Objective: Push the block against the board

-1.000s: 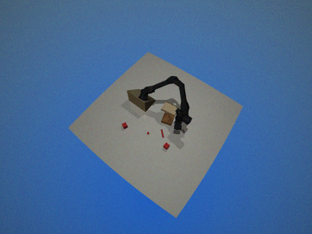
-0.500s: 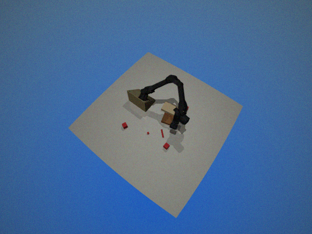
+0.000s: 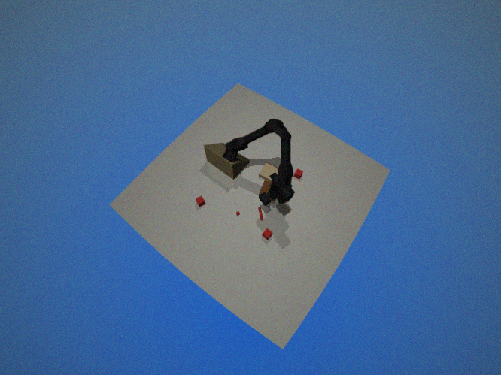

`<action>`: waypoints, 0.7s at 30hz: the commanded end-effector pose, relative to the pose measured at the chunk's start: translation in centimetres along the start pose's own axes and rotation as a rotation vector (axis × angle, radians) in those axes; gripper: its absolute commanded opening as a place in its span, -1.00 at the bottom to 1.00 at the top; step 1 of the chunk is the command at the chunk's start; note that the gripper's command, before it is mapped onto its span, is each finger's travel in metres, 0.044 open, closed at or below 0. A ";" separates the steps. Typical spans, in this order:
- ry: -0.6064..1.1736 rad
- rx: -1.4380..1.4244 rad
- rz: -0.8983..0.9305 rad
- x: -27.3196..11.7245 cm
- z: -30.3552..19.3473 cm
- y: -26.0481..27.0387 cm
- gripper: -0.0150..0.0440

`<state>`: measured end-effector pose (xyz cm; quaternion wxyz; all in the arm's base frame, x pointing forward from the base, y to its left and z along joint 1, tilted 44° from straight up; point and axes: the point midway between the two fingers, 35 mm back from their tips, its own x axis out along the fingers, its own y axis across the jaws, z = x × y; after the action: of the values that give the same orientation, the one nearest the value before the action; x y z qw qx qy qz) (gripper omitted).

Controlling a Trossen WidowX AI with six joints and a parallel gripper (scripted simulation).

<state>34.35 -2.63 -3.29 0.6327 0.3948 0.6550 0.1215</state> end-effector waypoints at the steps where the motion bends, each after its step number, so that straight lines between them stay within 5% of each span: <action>1: -0.002 0.116 -0.003 0.0 -0.6 -0.8 -0.49; 21: 0.001 0.811 -0.001 0.2 -4.6 -5.1 -0.49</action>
<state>28.90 -4.22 -5.80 0.4492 0.5943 0.6563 -0.1192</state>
